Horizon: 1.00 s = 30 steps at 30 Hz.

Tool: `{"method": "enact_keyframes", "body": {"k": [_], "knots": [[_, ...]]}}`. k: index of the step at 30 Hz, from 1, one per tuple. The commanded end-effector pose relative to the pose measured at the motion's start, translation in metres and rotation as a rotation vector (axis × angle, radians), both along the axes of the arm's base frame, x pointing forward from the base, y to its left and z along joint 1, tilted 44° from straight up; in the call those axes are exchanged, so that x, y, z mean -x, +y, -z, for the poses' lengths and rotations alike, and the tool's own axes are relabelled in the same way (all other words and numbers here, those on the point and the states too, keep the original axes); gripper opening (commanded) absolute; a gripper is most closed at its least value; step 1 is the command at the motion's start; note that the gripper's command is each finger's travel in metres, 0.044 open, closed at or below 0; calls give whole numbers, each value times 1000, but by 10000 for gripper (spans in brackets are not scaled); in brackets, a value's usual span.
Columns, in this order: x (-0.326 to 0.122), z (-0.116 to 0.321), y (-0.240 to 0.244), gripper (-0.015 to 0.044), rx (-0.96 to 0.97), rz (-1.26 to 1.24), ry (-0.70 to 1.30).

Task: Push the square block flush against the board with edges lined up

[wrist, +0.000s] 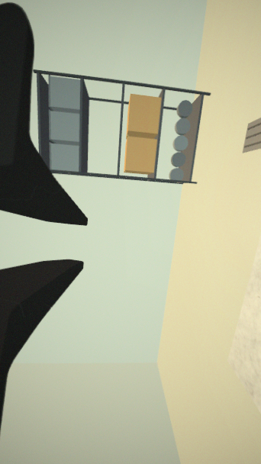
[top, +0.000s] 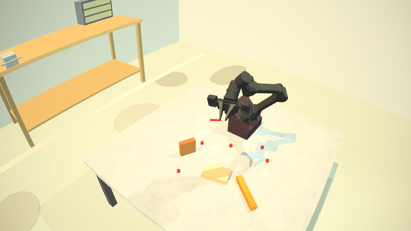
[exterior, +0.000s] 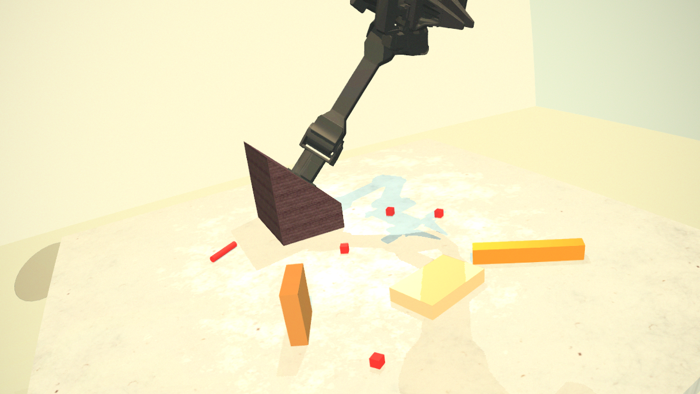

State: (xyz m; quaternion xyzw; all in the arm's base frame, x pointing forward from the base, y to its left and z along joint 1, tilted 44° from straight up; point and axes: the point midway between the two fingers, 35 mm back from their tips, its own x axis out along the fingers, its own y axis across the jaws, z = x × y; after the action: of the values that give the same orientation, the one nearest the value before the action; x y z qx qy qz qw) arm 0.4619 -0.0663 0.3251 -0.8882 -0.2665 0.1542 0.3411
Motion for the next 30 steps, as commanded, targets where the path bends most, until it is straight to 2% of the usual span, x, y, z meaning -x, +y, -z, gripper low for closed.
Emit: {"method": "enact_keyframes", "body": {"k": [1, 30], "knots": [[-8, 15, -6, 0, -111, 29, 119], [-37, 103, -33, 0, -794, 273, 809]]}}
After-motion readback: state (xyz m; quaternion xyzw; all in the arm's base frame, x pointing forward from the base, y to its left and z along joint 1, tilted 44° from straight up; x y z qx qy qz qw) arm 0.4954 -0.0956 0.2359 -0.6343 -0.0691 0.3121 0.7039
